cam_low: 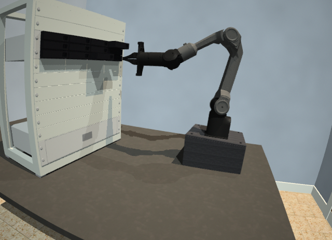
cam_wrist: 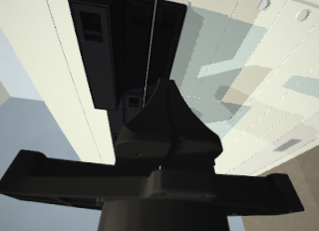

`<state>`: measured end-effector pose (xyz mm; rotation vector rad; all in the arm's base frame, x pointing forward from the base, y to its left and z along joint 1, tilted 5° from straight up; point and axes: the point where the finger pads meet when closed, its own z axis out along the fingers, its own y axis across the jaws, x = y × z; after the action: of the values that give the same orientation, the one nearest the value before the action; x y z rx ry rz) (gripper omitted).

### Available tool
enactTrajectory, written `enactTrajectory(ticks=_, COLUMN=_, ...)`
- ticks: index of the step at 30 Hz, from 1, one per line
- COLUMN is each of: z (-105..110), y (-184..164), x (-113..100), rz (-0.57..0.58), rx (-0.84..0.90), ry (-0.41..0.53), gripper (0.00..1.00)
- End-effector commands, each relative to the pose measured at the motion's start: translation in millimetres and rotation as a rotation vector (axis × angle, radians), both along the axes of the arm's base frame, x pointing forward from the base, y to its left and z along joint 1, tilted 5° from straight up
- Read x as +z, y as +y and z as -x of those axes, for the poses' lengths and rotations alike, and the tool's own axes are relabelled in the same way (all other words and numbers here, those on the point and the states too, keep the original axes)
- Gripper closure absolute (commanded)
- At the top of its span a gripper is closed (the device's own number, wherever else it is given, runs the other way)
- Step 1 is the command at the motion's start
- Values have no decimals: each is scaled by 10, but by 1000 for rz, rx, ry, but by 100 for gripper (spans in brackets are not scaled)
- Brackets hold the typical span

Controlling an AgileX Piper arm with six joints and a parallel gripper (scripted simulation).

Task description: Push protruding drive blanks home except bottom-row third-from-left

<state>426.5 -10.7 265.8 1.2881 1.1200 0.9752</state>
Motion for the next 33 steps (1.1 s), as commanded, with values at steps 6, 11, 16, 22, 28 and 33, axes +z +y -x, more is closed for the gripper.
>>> enactTrajectory(ticks=6, z=437, y=99, x=37, rz=0, rx=-1, ry=-3, gripper=100)
enactTrajectory(ticks=11, z=583, y=131, x=43, rz=0, rx=-1, ry=-3, gripper=100)
enactTrajectory(ticks=16, z=588, y=133, x=62, rz=0, rx=-1, ry=-3, gripper=100)
enactTrajectory(ticks=22, z=589, y=146, x=209, rz=0, rx=-1, ry=-3, gripper=100)
enactTrajectory(ticks=28, z=593, y=174, x=530, rz=0, rx=-1, ry=-3, gripper=100)
enactTrajectory(ticks=33, z=594, y=183, x=631, rz=0, rx=-1, ry=-3, gripper=100)
